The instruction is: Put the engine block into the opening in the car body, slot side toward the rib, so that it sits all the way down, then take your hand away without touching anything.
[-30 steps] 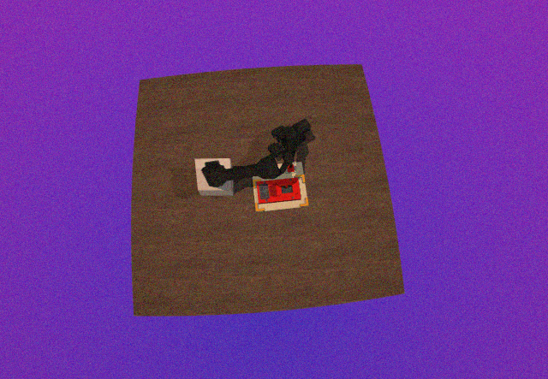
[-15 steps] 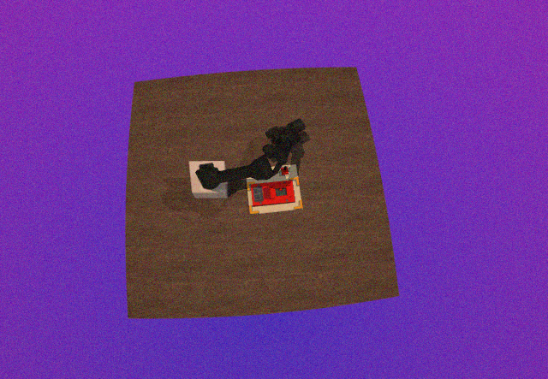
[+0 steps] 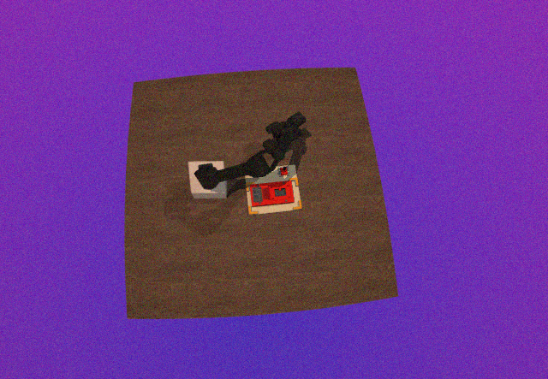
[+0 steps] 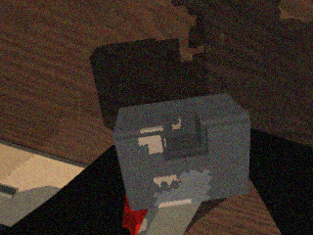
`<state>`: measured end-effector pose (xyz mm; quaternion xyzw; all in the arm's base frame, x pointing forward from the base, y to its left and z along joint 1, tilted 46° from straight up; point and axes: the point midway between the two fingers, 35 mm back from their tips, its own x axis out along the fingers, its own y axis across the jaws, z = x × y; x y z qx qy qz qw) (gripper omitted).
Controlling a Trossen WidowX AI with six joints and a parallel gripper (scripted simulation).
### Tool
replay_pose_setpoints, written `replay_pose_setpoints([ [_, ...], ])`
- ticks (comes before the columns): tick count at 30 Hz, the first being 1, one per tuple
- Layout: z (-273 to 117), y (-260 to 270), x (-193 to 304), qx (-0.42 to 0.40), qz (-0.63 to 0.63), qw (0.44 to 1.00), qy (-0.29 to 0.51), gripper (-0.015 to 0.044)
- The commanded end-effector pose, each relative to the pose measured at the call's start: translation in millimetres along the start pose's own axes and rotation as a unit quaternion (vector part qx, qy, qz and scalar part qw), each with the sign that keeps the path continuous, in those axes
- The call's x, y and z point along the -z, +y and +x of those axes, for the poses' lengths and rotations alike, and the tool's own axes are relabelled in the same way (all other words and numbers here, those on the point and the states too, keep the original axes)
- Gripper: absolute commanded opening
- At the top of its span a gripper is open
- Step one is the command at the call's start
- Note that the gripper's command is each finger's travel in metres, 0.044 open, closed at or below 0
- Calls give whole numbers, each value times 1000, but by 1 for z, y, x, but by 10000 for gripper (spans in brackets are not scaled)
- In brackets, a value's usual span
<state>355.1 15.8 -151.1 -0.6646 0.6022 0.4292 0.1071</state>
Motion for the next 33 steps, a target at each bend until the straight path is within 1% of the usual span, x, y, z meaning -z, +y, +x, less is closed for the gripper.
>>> replay_pose_setpoints([
  [1,-18,-3,0,5,5,1000,-2,0],
  [16,-63,-1,-3,3,6,1000,-1,0],
  [19,-64,-1,-3,3,6,1000,-1,0],
  [24,-47,-5,-8,3,6,1000,-1,0],
  [33,-51,-4,-5,3,6,1000,-23,0],
])
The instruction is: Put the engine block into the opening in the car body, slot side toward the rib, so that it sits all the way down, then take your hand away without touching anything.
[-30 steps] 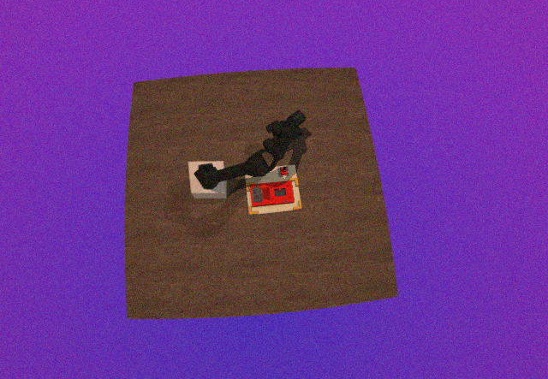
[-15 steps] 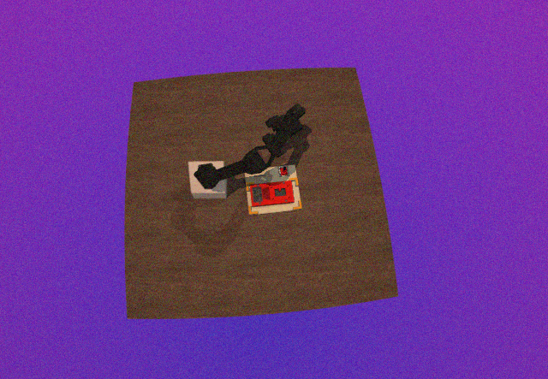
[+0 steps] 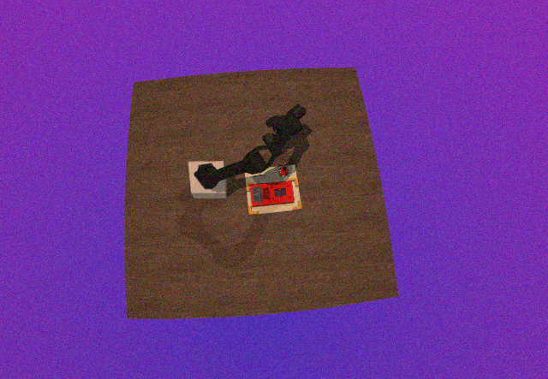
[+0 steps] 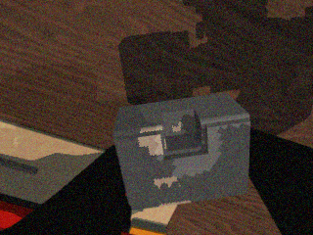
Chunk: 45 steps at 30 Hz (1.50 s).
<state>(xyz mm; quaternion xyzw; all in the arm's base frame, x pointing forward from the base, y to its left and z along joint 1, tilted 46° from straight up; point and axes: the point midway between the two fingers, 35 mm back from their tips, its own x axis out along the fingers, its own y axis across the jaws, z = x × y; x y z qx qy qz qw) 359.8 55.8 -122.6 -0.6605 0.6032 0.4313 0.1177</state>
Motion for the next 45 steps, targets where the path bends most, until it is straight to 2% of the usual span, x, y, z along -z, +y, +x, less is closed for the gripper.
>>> replay_pose_setpoints([
  [1,-2,0,2,2,-1,1000,-19,0],
  [14,3,1,15,-4,-2,978,-209,0],
  [27,12,1,28,-1,-1,909,-417,0],
  [36,14,1,30,0,0,901,-433,0],
  [45,35,3,33,-1,0,881,-473,0],
])
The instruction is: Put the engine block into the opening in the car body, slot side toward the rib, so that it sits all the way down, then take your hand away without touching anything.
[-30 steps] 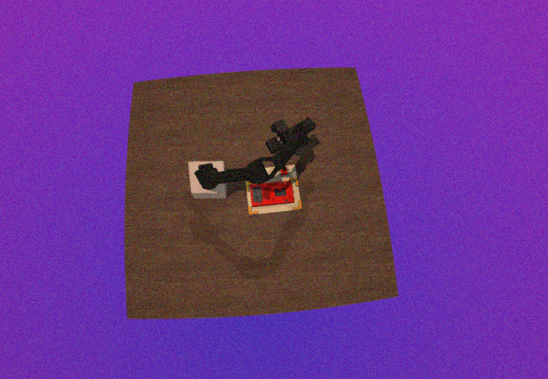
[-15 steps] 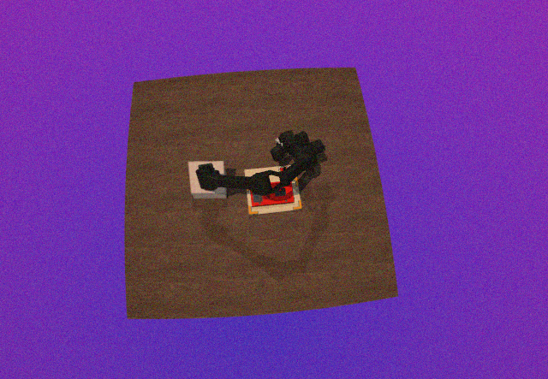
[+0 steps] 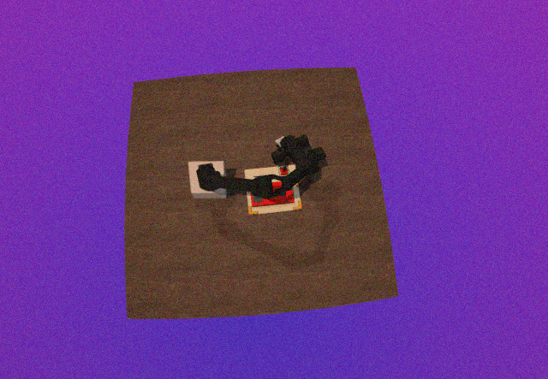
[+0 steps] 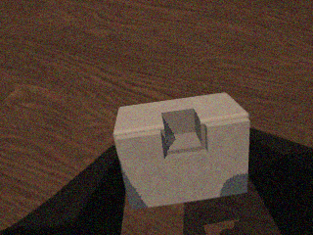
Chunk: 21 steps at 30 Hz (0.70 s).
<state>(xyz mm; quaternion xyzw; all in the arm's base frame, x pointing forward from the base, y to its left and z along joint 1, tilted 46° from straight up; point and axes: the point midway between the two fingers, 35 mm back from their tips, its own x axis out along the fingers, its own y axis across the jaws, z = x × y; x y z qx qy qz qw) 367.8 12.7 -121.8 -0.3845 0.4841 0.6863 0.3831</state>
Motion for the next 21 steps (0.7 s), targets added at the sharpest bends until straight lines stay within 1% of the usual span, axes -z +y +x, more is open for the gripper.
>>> replay_pose_setpoints([
  [1,5,-1,8,1,-4,1000,-13,0],
  [21,25,-1,38,1,-3,1000,-13,0],
])
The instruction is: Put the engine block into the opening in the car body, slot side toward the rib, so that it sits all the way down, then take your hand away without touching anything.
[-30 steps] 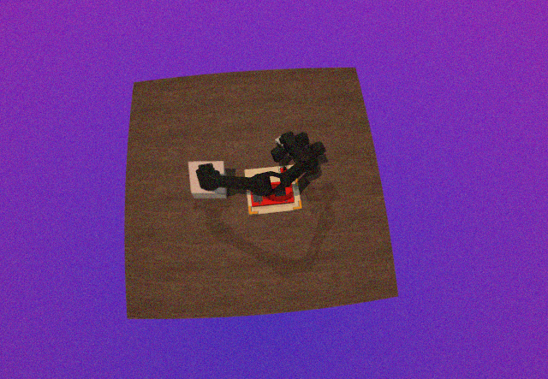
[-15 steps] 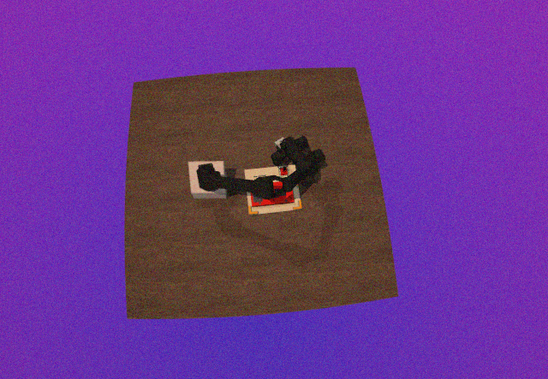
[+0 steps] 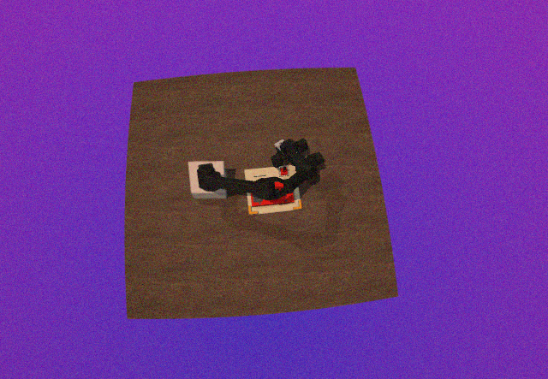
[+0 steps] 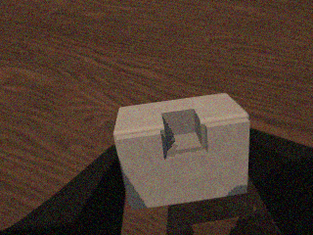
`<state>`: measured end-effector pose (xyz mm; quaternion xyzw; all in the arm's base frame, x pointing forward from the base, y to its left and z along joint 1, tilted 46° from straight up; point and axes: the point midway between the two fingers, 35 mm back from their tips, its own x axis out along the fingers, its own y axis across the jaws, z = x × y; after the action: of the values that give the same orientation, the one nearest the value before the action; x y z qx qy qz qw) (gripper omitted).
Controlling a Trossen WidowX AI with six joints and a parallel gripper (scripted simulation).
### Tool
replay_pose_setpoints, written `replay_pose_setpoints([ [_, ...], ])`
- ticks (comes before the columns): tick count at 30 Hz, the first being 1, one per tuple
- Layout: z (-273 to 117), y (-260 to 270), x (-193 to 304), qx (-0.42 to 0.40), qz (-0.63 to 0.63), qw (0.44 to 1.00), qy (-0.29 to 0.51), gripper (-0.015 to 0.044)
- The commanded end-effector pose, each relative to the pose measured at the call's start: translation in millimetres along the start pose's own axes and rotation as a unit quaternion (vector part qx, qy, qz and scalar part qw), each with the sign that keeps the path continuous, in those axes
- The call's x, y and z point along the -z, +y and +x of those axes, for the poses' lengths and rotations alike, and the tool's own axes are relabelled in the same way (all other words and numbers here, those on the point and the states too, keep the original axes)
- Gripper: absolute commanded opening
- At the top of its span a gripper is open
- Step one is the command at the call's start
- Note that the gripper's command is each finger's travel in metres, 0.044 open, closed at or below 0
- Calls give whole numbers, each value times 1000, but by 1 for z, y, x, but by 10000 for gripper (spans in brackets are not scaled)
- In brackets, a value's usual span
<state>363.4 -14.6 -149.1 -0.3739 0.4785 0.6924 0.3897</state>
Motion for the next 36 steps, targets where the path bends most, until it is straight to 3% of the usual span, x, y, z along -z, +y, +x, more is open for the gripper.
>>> replay_pose_setpoints([
  [1,4,-1,8,1,-3,1000,2,0],
  [36,24,0,34,1,-3,1000,3,0],
])
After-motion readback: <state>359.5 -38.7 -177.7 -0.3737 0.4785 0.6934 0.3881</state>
